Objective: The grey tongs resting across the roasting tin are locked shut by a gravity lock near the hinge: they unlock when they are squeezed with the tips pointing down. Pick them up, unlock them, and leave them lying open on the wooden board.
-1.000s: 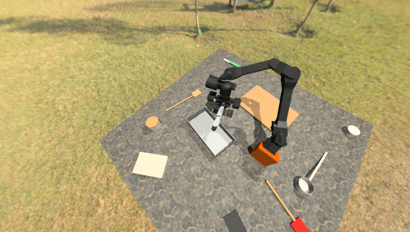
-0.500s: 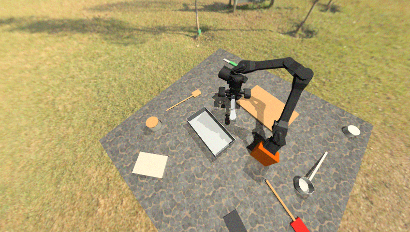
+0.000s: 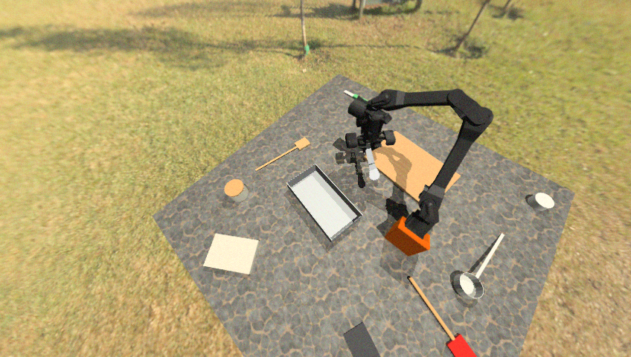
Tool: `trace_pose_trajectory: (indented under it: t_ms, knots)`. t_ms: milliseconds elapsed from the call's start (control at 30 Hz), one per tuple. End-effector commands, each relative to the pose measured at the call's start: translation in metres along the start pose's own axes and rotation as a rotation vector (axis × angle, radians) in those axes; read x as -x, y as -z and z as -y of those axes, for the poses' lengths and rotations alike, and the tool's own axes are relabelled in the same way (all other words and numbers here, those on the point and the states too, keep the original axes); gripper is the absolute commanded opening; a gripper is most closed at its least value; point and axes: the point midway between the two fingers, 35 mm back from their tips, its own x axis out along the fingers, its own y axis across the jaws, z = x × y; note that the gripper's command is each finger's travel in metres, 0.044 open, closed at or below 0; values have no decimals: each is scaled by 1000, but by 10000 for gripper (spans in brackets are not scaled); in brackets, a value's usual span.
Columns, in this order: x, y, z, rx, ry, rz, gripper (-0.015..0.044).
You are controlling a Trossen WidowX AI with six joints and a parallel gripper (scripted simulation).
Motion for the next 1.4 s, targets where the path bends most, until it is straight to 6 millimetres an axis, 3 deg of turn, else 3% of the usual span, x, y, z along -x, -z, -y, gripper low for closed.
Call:
trace_pose_trajectory:
  t_ms: [0, 500, 1033, 1367]
  knots:
    - [-1, -4, 18, 67, -5, -9, -150]
    - [-2, -19, 96, 332, -10, -7, -150]
    - [7, -14, 177, 622, 23, 14, -150]
    - [8, -13, 184, 650, 29, 15, -150]
